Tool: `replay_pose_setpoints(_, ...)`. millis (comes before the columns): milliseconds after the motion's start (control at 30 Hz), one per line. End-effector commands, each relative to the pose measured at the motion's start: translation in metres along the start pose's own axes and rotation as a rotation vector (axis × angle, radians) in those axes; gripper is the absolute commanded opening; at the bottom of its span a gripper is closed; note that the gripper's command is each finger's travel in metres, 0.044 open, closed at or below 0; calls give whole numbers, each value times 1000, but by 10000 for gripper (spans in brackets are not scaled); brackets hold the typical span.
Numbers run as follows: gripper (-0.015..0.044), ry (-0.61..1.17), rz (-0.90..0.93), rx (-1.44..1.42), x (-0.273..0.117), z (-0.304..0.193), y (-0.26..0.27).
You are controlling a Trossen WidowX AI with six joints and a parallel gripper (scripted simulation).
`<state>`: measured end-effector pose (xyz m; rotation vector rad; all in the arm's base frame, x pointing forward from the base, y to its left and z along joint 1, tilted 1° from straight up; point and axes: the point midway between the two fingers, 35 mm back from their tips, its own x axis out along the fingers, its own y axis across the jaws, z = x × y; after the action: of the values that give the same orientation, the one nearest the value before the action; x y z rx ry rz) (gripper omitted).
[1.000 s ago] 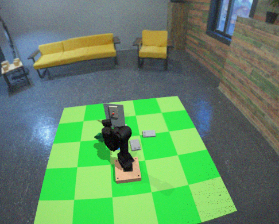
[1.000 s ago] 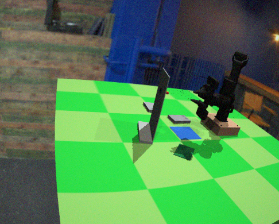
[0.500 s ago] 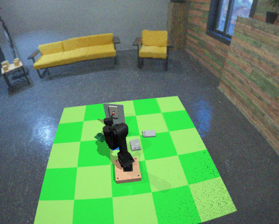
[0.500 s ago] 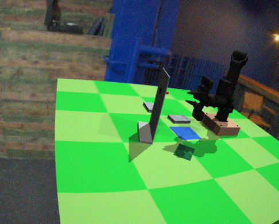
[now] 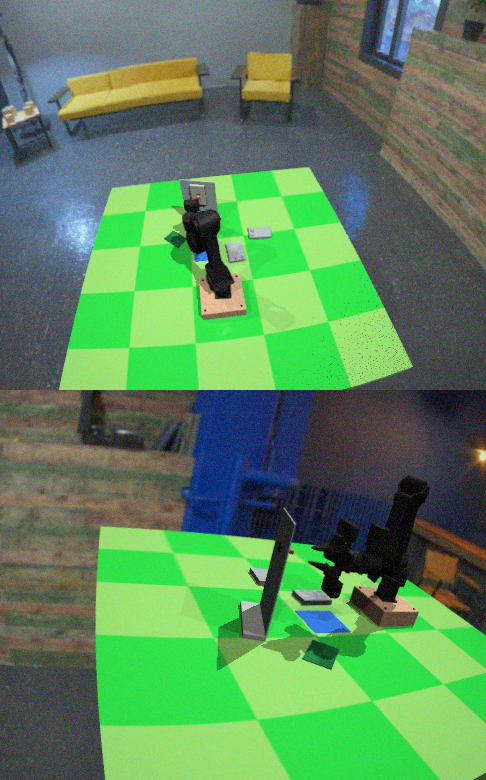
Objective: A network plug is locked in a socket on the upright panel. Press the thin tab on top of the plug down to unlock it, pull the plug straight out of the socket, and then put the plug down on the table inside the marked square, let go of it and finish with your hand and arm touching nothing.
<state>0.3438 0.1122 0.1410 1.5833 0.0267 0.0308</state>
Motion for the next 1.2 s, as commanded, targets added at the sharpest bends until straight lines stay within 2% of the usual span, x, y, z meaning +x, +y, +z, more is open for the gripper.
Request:
replay_pose_setpoints(0,156,2,3,5,7,1,1)
replay_pose_setpoints(1033,156,2,6,4,52,14,2)
replay_pose_setpoints(1167,129,2,6,4,52,14,2)
